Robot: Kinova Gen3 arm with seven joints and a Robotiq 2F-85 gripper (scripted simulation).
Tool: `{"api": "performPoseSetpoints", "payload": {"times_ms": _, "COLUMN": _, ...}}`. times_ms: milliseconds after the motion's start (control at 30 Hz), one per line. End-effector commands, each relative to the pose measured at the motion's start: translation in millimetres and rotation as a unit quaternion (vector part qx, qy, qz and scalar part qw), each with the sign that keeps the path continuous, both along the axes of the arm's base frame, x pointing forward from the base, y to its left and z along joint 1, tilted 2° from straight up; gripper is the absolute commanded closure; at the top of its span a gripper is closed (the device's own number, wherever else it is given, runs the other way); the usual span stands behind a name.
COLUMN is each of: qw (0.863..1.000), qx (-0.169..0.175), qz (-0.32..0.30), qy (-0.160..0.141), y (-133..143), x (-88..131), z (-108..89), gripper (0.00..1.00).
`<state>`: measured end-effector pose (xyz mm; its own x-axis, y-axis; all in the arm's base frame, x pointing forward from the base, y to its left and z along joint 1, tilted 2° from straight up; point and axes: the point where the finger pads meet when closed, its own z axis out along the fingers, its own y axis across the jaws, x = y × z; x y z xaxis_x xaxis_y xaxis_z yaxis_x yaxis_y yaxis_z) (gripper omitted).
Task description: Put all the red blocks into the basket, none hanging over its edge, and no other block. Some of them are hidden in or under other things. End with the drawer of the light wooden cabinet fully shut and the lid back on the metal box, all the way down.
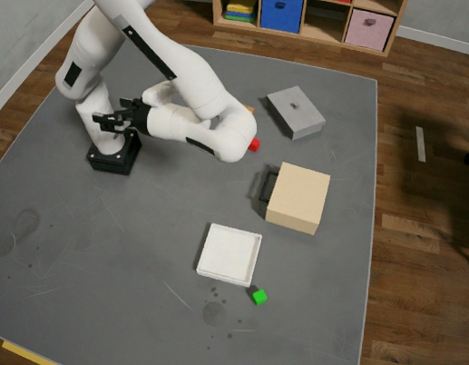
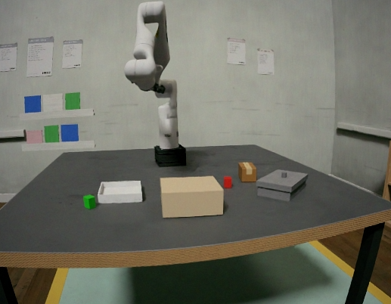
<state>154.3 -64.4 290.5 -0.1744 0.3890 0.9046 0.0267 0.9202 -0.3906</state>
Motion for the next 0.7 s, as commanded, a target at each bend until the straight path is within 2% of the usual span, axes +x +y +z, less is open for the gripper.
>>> {"api": "performPoseSetpoints", "payload": {"times_ms": 0, "qw": 1.0, "qx": 0.0, "qz": 0.0, "qy": 0.0, "y": 0.0, "x": 0.0, "z": 0.3, "gripper": 0.0}}
{"api": "performPoseSetpoints", "payload": {"times_ms": 533, "qw": 1.0, "qx": 0.0, "qz": 0.0, "qy": 0.0, "y": 0.0, "x": 0.0, "z": 0.3, "gripper": 0.0}}
{"api": "performPoseSetpoints", "payload": {"times_ms": 567, "qw": 1.0, "qx": 0.0, "qz": 0.0, "qy": -0.001, "y": 0.0, "x": 0.0, "z": 0.3, "gripper": 0.9}}
{"api": "performPoseSetpoints", "payload": {"times_ms": 667, "qw": 1.0, "qx": 0.002, "qz": 0.002, "qy": -0.002, "y": -0.1, "x": 0.4, "z": -0.8, "gripper": 0.9}}
